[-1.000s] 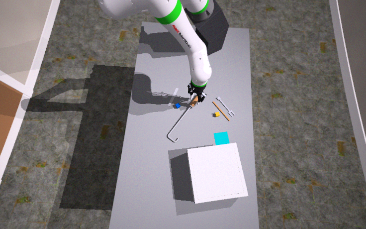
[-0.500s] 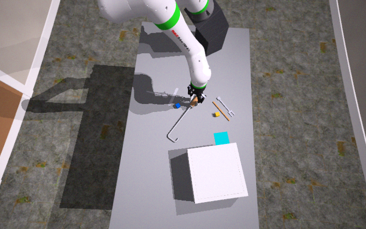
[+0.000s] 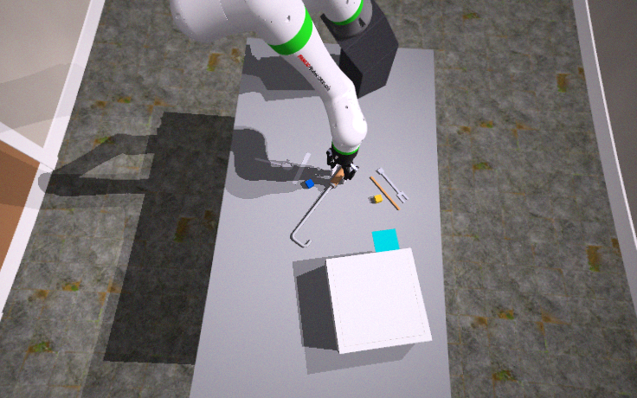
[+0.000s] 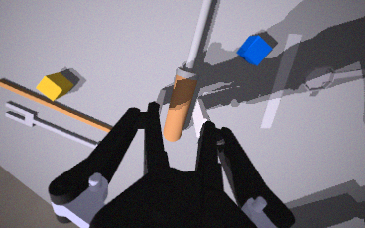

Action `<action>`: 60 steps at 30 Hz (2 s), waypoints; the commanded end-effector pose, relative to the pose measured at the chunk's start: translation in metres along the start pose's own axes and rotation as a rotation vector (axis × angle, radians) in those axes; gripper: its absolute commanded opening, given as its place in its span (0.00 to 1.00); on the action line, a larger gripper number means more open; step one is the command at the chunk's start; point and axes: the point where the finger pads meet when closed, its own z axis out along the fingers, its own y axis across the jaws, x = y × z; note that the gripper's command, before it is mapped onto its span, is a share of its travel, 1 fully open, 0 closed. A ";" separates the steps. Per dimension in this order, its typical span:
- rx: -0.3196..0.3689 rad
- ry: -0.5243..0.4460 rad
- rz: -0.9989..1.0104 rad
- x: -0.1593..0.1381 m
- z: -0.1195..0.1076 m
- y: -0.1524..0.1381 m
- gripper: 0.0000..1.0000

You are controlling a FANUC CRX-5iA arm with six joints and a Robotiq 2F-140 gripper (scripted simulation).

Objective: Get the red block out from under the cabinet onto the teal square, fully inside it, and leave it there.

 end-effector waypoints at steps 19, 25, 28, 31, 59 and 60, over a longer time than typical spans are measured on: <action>0.000 0.000 0.000 0.000 0.000 0.000 0.34; 0.000 0.000 0.000 0.000 0.000 0.000 0.34; 0.000 0.000 0.000 0.000 0.000 0.000 0.34; 0.000 0.000 0.000 0.000 0.000 0.000 0.34; 0.000 0.000 0.000 0.000 0.000 0.000 0.00; 0.000 0.000 0.000 0.000 0.000 0.000 0.00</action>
